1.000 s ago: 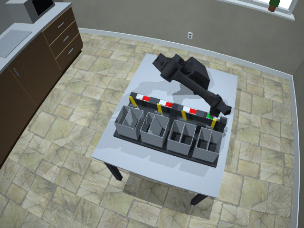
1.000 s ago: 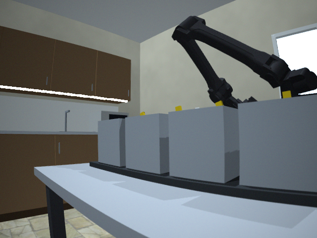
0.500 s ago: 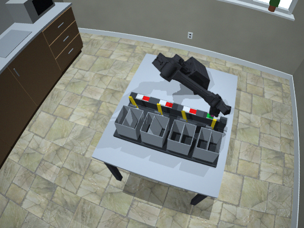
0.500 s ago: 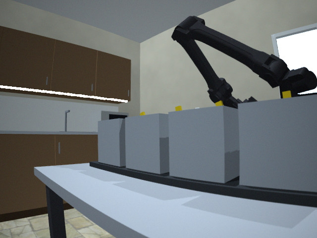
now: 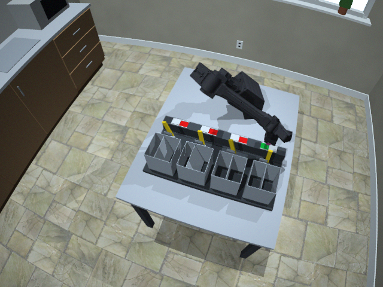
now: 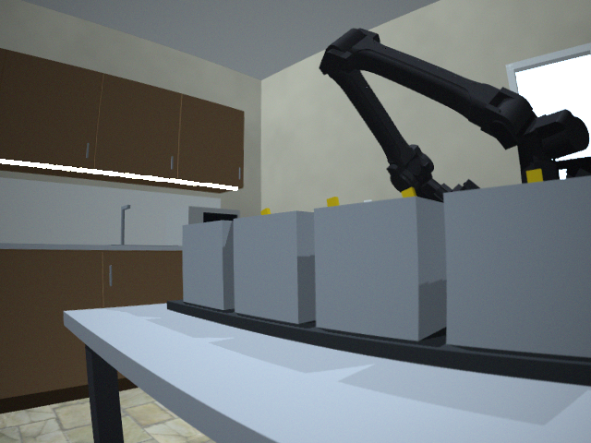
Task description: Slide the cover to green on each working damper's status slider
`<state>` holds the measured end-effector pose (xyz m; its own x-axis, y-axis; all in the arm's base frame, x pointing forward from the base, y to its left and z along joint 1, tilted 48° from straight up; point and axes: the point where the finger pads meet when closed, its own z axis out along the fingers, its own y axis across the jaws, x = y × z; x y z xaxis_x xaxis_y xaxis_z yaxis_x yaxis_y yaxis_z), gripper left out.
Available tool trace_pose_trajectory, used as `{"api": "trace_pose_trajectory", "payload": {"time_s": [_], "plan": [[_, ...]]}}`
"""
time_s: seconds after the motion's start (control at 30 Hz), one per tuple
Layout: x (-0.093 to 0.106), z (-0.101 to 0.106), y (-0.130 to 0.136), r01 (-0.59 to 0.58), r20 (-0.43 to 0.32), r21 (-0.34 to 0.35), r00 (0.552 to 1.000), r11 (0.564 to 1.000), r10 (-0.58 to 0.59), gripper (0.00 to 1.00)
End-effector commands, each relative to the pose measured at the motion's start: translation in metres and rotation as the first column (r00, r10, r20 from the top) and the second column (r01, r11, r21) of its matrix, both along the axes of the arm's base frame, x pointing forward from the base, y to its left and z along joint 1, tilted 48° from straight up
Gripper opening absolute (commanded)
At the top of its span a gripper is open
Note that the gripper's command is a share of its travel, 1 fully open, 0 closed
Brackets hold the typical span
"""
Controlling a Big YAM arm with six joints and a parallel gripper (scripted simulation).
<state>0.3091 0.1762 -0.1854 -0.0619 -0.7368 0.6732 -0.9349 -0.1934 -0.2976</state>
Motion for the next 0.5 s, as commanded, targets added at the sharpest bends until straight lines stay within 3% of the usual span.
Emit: {"api": "trace_pose_trajectory", "payload": {"time_s": [0.0,0.1,0.13,0.27,0.47], "plan": [[0.003,0.01,0.026,-0.004,0.032,0.031,0.999,1.0,0.003,0.0],[0.0,0.008,0.025,-0.004,0.026,0.023,1.0,1.0,0.003,0.0],[-0.01,0.002,0.002,0.021,-0.006,-0.016,1.0,1.0,-0.021,0.0],[-0.008,0.012,0.022,-0.003,0.015,0.009,1.0,1.0,0.003,0.0],[-0.005,0.012,0.019,0.009,0.019,0.014,1.0,1.0,-0.009,0.0]]}}
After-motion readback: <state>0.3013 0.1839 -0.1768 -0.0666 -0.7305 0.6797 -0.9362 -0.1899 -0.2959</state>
